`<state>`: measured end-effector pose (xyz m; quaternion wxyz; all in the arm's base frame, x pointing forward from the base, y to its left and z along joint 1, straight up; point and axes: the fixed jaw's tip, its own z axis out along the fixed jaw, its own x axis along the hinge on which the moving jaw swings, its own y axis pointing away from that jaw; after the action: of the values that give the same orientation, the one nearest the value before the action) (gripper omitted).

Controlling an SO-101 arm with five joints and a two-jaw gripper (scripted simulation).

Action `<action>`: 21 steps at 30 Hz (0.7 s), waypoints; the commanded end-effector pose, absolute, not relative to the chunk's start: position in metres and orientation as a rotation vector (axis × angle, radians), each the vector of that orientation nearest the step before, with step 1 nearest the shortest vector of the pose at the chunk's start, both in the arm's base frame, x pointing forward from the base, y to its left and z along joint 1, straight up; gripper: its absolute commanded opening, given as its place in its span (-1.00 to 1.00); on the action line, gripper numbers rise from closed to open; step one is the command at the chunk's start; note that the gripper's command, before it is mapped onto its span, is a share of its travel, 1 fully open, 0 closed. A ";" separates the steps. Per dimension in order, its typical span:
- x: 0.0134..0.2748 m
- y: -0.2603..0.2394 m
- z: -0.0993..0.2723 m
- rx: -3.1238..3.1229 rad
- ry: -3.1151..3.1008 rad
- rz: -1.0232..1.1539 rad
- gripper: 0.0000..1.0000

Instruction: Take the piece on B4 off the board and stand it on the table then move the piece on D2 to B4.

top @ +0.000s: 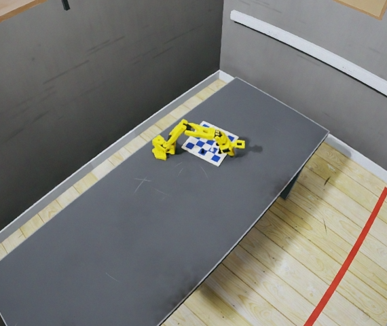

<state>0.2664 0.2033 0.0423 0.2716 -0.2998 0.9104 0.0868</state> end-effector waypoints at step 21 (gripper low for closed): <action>0.265 0.198 0.021 -0.804 2.472 0.224 -1.00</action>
<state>0.2663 0.2032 0.0302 0.2705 -0.2999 0.9107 0.0865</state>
